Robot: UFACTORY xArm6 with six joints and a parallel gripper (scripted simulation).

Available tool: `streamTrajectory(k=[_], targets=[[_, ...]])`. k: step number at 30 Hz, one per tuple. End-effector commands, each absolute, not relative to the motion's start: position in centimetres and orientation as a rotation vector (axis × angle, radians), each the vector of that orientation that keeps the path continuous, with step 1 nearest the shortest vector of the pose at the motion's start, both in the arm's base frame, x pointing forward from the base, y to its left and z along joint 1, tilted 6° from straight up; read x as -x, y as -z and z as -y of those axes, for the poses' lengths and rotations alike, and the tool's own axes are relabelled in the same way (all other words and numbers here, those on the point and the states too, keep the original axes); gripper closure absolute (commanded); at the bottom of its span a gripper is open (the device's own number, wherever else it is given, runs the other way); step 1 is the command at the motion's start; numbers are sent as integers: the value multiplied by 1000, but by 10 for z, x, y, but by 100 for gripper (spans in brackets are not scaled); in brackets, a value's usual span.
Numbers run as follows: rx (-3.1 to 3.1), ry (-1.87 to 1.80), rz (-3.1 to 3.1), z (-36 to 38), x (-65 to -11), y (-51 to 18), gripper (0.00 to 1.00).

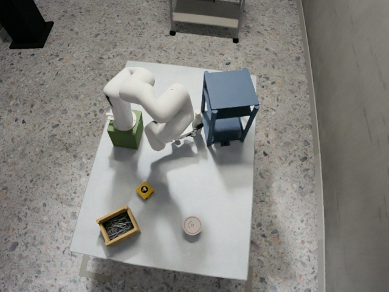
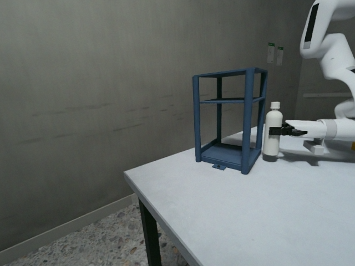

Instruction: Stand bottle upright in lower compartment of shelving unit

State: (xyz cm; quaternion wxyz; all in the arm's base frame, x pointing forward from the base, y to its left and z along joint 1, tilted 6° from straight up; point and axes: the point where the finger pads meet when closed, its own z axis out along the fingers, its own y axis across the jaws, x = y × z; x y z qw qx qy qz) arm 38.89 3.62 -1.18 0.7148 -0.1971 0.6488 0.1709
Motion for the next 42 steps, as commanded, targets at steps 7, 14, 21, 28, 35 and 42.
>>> streamTrajectory(k=[7, 14, 21, 28, 35, 42], targets=[[435, -376, -1439, -51, -416, 9, 100], [435, -376, -1439, -60, -431, 8, 100], [435, -376, -1439, -68, -445, 7, 100], [435, -376, -1439, -76, -459, 5, 100], [435, -376, -1439, -81, -467, 5, 100], [435, -376, -1439, -84, -473, 4, 100]])
